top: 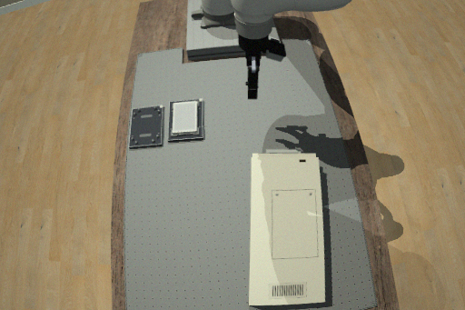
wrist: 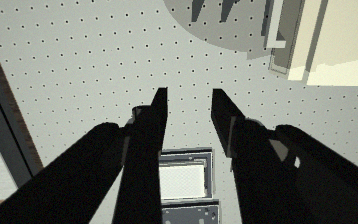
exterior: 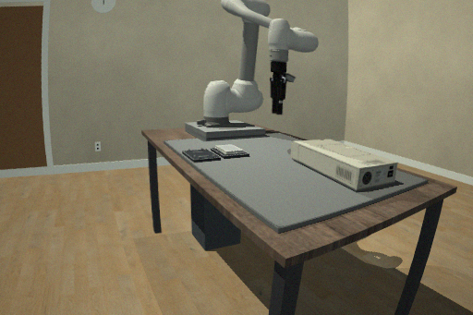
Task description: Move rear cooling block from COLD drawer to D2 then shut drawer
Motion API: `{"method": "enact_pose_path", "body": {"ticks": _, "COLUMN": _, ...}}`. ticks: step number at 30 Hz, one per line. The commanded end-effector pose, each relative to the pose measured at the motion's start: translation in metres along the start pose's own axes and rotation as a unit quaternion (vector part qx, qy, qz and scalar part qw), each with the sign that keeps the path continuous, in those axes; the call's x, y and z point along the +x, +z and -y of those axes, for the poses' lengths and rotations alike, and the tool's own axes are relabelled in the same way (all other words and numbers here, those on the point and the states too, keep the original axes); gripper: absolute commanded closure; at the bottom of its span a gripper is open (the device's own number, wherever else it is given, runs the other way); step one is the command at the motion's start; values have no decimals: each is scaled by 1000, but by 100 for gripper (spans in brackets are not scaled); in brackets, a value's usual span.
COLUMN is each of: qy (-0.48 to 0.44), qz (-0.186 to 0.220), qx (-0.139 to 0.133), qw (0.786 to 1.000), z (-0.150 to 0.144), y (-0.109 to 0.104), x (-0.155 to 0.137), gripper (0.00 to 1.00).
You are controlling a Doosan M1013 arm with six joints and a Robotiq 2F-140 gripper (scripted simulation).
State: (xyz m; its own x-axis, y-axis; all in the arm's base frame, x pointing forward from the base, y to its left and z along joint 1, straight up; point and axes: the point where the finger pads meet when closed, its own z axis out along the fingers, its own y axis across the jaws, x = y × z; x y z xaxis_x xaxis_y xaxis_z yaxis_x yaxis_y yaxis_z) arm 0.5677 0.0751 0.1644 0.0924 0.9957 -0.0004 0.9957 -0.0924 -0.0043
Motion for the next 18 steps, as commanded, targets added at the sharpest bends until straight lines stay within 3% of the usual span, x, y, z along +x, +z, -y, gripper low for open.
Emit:
{"method": "enact_pose_path", "body": {"ticks": 1, "qy": 4, "qz": -2, "qx": -3, "qw": 1000, "z": -14, "y": 4, "x": 12, "gripper": 66}}
{"method": "enact_pose_path", "body": {"ticks": 18, "qy": 4, "qz": -3, "qx": -3, "qw": 1000, "z": -54, "y": 31, "x": 48, "gripper": 66}}
